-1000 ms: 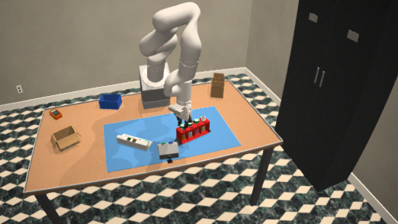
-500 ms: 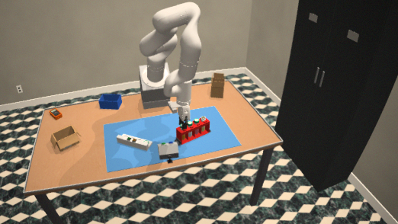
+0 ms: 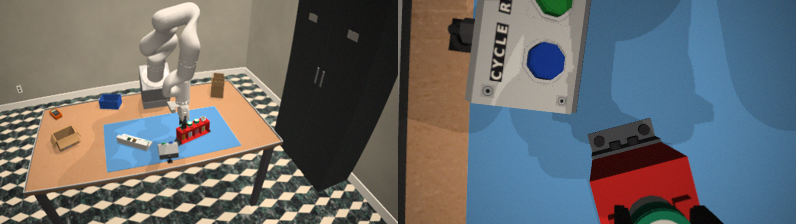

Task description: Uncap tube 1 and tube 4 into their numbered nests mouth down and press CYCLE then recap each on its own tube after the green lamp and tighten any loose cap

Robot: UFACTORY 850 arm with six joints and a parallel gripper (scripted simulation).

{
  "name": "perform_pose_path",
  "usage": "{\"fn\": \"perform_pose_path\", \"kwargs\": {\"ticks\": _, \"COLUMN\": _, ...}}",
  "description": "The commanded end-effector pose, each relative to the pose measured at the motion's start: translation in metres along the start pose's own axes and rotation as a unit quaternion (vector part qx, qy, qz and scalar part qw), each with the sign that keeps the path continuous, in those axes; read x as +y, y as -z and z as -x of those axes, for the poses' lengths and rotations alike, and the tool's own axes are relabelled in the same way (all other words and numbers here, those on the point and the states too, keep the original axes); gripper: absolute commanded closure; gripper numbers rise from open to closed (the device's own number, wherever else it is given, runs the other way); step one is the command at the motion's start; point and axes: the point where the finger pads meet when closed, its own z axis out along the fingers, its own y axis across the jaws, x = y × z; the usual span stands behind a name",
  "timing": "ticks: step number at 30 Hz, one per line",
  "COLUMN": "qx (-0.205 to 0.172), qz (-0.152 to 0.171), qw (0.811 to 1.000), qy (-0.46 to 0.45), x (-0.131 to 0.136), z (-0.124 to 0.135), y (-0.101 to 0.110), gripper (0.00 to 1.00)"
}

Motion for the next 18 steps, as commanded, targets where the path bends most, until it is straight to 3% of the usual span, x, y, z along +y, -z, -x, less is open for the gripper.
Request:
{"fn": "perform_pose_path", "kwargs": {"ticks": 1, "qx": 0.0, "qz": -0.001, "qw": 1.0, "qy": 0.0, "x": -0.0005, "z": 0.0, "y": 0.0001, "gripper": 1.0}}
{"fn": "perform_pose_path", "kwargs": {"ticks": 4, "qx": 0.0, "qz": -0.001, "qw": 1.0, "qy": 0.0, "x": -0.0005, "z": 0.0, "y": 0.0001, "gripper": 1.0}}
{"fn": "perform_pose_path", "kwargs": {"ticks": 9, "qx": 0.0, "qz": -0.001, "qw": 0.992, "qy": 0.124, "x": -0.0005, "z": 0.0, "y": 0.0001, "gripper": 1.0}}
{"fn": "perform_pose_path", "kwargs": {"ticks": 15, "qx": 0.0, "qz": -0.001, "qw": 0.966, "qy": 0.258, "x": -0.0005, "z": -0.0001, "y": 0.0, "gripper": 1.0}}
{"fn": "perform_pose_path", "kwargs": {"ticks": 18, "qx": 0.0, "qz": -0.001, "qw": 0.966, "qy": 0.259, "x": -0.0005, "z": 0.0, "y": 0.0001, "gripper": 1.0}}
